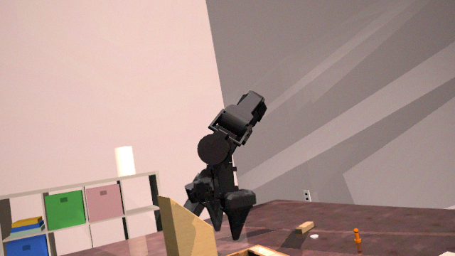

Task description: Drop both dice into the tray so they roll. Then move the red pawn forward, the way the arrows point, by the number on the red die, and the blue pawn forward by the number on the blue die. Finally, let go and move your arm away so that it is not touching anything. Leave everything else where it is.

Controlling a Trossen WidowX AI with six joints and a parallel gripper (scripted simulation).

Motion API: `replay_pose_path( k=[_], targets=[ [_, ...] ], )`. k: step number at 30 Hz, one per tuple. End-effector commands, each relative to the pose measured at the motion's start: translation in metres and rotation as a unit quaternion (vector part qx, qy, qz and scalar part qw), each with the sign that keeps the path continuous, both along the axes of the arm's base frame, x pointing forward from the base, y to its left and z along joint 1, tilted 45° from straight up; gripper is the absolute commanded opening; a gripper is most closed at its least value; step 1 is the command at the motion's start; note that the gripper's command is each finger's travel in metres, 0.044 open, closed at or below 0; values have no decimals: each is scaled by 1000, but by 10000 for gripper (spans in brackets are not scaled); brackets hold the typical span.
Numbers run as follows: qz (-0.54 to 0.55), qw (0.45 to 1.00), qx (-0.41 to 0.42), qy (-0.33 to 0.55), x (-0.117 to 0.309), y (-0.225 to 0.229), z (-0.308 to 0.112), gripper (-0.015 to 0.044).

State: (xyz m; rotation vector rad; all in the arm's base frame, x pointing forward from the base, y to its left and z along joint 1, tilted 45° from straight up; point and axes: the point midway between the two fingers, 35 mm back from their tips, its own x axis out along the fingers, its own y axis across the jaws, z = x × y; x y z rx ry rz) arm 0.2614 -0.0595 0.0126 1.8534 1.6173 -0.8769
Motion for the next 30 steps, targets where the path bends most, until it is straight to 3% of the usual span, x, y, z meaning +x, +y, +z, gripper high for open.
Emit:
replay_pose_path(
  k=[1,6,18,30],
  targets=[
    [14,1000,-3,-11,3,-5,-4,387],
    [107,989,-8,-100,20,-49,-43,275],
    [312,898,-22,-310,10,-137,-171,275],
    [314,896,-22,-313,10,-129,-185,275]
  ],
)
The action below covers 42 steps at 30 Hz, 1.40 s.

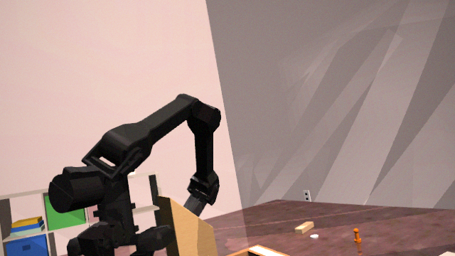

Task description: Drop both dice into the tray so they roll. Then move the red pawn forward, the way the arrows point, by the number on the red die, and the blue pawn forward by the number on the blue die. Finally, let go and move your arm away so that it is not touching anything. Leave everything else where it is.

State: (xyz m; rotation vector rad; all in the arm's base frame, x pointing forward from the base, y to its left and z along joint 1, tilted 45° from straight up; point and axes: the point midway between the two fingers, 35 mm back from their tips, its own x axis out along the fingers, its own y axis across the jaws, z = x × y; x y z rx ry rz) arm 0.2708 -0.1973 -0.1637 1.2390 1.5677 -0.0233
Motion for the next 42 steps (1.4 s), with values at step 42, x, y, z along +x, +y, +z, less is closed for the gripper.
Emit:
replay_pose_path(
  k=[42],
  targets=[
    [2,1000,4,0,7,42,-44,91]
  ],
)
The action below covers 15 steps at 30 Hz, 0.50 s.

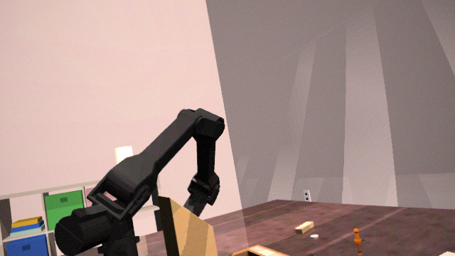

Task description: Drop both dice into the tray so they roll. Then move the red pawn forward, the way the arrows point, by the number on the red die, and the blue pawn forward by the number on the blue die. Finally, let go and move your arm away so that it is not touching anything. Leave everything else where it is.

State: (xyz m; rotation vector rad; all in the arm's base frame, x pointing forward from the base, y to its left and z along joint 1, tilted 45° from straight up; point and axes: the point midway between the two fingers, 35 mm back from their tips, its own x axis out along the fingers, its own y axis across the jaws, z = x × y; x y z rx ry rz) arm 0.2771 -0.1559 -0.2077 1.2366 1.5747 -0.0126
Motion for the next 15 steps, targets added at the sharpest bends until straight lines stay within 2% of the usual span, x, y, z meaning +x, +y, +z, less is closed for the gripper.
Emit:
replay_pose_path(
  k=[1,2,5,15],
  targets=[
    [-2,1000,1,0,0,1,0,84],
    [-2,1000,1,0,0,1,0,78],
    [-2,1000,1,0,1,-4,4,0],
    [-3,1000,-1,2,-7,-64,71,0]
  ],
)
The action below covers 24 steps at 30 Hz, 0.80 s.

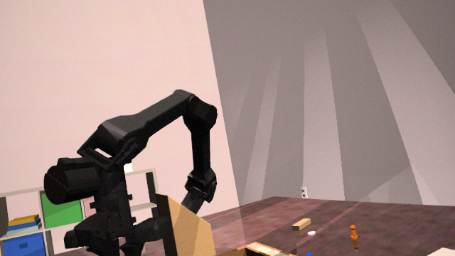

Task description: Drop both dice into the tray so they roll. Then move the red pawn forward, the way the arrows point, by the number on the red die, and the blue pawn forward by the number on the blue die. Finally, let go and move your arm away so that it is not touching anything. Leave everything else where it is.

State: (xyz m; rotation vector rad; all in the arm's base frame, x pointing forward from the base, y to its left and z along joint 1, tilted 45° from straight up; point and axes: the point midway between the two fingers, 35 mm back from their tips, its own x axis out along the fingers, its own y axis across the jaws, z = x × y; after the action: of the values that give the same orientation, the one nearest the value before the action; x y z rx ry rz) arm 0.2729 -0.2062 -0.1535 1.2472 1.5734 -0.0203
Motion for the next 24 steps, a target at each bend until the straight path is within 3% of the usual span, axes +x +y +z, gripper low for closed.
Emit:
replay_pose_path(
  k=[1,8,24],
  targets=[
    [2,1000,-3,0,-5,-19,23,0],
    [-1,1000,-1,3,-8,-27,40,0],
    [-120,986,16,115,11,27,81,0]
  ],
)
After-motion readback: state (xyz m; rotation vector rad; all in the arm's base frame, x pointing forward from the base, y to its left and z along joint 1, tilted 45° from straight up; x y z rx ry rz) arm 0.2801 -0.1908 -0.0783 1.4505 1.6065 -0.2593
